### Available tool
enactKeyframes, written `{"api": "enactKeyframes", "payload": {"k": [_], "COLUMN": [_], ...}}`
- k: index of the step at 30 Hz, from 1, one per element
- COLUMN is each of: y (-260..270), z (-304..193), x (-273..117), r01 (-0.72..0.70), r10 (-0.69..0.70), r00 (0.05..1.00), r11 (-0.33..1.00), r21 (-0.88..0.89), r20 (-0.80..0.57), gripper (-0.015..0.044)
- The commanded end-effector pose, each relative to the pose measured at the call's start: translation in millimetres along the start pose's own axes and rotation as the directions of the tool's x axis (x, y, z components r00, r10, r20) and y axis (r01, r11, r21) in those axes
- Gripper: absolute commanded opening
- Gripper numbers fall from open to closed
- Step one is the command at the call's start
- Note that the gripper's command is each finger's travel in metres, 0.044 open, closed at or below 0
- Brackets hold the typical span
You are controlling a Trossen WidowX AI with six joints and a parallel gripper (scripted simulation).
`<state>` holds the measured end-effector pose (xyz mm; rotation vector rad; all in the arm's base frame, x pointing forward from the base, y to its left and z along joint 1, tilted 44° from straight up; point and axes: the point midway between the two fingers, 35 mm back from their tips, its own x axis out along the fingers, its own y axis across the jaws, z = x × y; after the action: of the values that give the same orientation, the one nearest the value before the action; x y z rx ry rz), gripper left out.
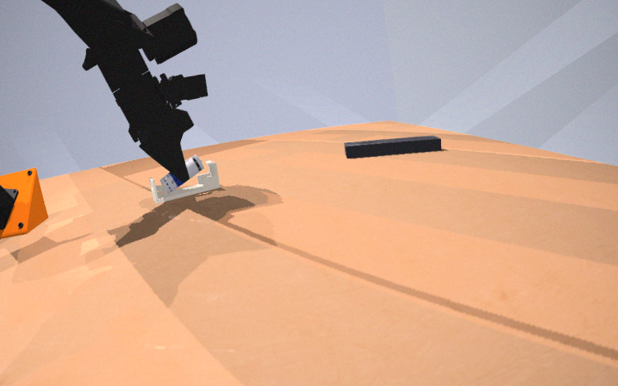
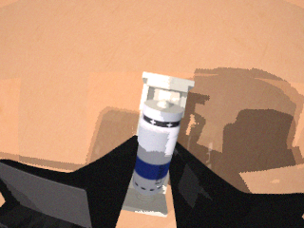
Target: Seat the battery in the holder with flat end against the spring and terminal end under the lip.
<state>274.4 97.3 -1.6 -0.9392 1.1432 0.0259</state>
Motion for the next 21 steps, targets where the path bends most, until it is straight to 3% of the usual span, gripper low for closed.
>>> {"api": "enactKeyframes", "payload": {"k": [1,21], "y": [1.7,1.5], "z": [-3.1,0.0], "x": [2.8,6.2], "r01": [-0.009,-0.013], "r10": [0.009,0.014], "r00": [0.999,0.989], "r11": [1.000,1.000], "r21": [0.000,0.008], "r20": [-0.039,-0.145], "gripper": [0.0080,0.0080]}}
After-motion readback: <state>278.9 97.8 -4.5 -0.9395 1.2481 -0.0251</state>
